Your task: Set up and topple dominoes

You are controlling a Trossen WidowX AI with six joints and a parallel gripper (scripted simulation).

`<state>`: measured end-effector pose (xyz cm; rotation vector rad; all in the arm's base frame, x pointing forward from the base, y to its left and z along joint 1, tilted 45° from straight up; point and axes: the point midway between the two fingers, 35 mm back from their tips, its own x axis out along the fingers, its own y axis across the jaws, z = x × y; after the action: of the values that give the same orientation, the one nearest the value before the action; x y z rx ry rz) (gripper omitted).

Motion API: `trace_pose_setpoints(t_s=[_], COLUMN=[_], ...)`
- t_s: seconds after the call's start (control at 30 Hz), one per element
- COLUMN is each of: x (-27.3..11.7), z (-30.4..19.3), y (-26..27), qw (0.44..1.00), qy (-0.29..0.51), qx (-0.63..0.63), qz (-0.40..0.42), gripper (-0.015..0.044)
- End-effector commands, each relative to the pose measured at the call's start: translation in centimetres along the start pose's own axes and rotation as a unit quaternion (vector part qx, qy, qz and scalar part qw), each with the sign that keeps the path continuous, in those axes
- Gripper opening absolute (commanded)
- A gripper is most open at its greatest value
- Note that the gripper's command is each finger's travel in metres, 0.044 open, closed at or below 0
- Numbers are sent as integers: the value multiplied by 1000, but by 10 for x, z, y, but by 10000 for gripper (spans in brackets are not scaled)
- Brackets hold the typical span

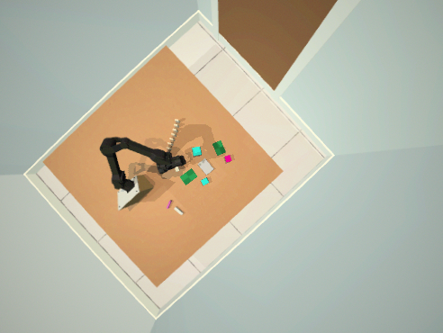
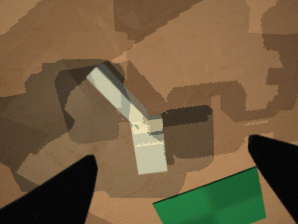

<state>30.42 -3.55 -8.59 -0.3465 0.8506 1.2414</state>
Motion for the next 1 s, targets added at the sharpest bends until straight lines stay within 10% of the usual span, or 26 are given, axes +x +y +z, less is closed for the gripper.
trace_pose_setpoints(t_s=[0.0, 0.7, 0.97], x=[33, 54, 54], z=[0, -1, -1], y=[9, 14, 14], qw=[1000, 1000, 1000], qy=[-3, -4, -4], qx=[6, 6, 6], qz=[13, 14, 14], gripper=[440, 440, 230])
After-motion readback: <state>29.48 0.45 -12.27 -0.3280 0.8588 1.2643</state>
